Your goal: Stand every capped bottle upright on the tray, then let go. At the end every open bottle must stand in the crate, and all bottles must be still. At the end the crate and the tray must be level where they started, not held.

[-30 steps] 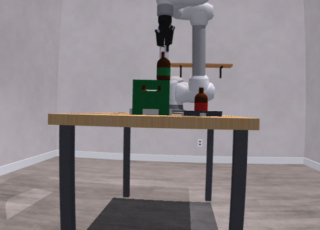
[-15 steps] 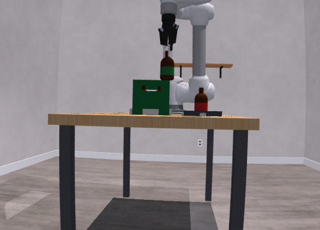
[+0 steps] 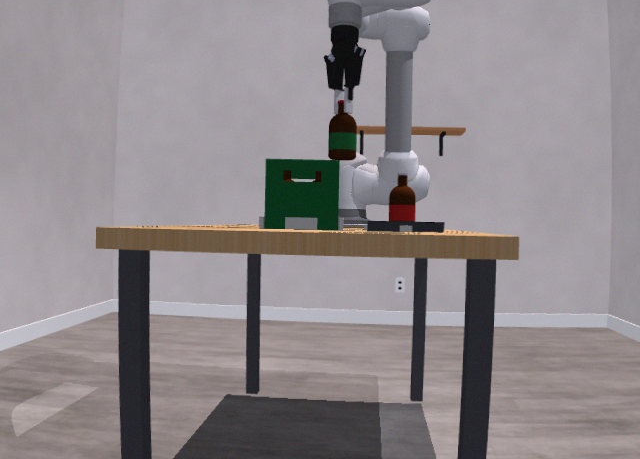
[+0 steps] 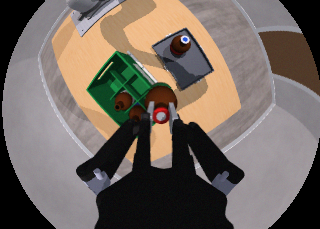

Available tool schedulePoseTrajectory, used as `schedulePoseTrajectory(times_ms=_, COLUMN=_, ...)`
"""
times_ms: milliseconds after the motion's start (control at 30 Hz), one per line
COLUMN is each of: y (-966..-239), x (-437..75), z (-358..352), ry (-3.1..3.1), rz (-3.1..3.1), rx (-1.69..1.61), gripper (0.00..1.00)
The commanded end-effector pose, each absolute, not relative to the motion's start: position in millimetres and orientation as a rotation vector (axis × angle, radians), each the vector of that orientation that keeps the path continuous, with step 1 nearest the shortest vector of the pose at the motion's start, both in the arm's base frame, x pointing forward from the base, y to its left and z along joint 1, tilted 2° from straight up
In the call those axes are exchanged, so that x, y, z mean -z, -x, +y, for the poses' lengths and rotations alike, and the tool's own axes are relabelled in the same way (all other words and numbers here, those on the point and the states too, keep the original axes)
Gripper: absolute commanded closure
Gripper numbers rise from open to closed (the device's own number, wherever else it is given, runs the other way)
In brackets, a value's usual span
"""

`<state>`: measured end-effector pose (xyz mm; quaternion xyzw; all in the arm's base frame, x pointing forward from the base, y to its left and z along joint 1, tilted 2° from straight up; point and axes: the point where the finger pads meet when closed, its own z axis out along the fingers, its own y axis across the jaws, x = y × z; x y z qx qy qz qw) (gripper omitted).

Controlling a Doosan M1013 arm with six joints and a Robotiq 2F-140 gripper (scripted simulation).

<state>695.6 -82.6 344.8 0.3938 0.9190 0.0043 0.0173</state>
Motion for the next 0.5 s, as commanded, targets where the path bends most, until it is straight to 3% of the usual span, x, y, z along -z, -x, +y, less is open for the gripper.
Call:
schedulePoseTrajectory(times_ms=0, y=-701.0, x=-344.2, z=-73.9, ry=-1.237, rz=2.856, rx=-0.015, gripper=1.0)
schedulePoseTrajectory(times_ms=467, y=-704.7, x=-344.0, z=-54.7, ry=-1.235, rz=2.856, rx=-0.015, gripper=1.0)
